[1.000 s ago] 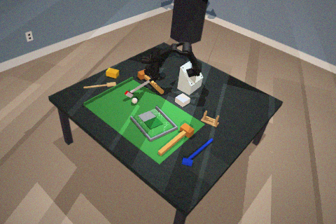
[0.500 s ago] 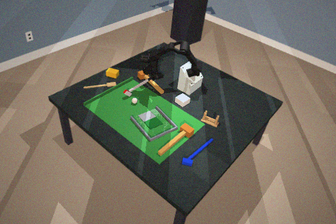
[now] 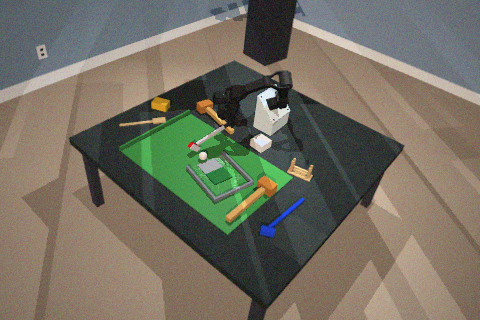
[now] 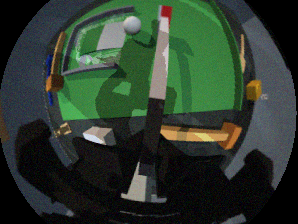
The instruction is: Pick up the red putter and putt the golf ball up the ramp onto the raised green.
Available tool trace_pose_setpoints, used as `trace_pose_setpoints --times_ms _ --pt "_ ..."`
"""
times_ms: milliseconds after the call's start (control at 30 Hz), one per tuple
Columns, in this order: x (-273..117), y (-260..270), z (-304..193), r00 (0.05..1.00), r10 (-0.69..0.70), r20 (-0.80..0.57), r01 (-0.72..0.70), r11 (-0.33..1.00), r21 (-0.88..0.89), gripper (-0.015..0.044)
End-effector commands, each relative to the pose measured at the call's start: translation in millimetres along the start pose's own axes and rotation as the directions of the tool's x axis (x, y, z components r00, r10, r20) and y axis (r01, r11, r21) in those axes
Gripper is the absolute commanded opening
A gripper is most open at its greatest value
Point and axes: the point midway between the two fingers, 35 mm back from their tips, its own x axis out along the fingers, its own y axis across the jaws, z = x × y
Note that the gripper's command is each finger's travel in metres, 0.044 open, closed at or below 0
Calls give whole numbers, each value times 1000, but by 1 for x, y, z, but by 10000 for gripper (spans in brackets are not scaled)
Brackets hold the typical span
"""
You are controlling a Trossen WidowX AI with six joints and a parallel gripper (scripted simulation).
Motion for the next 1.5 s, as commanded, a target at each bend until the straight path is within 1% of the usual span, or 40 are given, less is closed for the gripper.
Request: trace_pose_setpoints --times_ms 0,133,333,400,467,500,1467 --pt "-2 8 -2 1000 9 10 -9 1000 11 0" --pt "-15 7 -1 1000 7 11 -7 1000 12 0" --pt "-56 7 -2 1000 7 10 -7 1000 12 0" --pt "-61 7 -2 1000 7 10 -7 1000 12 0" --pt "-61 7 -2 1000 7 10 -7 1000 12 0" --pt "-51 6 -2 1000 12 11 -13 1000 20 0" --pt "-51 6 -2 1000 12 11 -13 1000 20 0"
